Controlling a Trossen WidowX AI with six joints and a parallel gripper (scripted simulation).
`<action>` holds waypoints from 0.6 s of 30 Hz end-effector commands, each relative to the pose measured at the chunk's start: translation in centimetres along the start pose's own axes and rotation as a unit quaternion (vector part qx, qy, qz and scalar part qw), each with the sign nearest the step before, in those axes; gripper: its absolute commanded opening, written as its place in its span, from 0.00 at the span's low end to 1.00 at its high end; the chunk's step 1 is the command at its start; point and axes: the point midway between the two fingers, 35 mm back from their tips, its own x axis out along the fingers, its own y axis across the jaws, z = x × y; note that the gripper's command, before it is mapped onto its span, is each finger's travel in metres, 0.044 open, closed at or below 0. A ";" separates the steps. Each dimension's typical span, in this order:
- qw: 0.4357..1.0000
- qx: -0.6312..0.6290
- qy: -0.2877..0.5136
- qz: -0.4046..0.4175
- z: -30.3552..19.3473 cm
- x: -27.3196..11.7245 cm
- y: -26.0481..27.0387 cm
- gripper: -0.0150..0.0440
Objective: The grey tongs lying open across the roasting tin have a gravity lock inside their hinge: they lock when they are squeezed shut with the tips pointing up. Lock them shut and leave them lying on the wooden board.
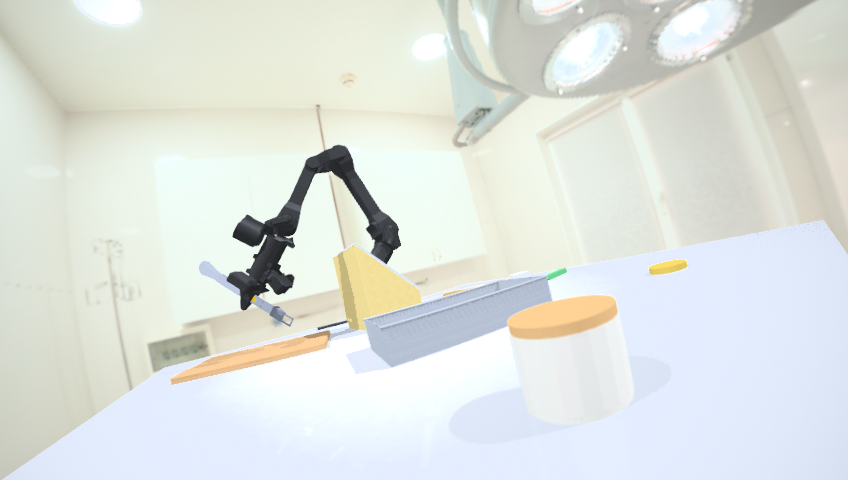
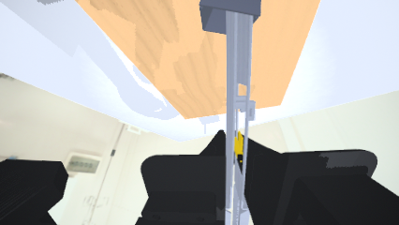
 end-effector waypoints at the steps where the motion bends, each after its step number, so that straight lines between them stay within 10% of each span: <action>1: 0.999 0.003 0.044 0.000 -0.4 -1.1 0.3 0.00; 18: 0.993 0.007 0.117 -0.001 0.3 -2.9 1.1 0.00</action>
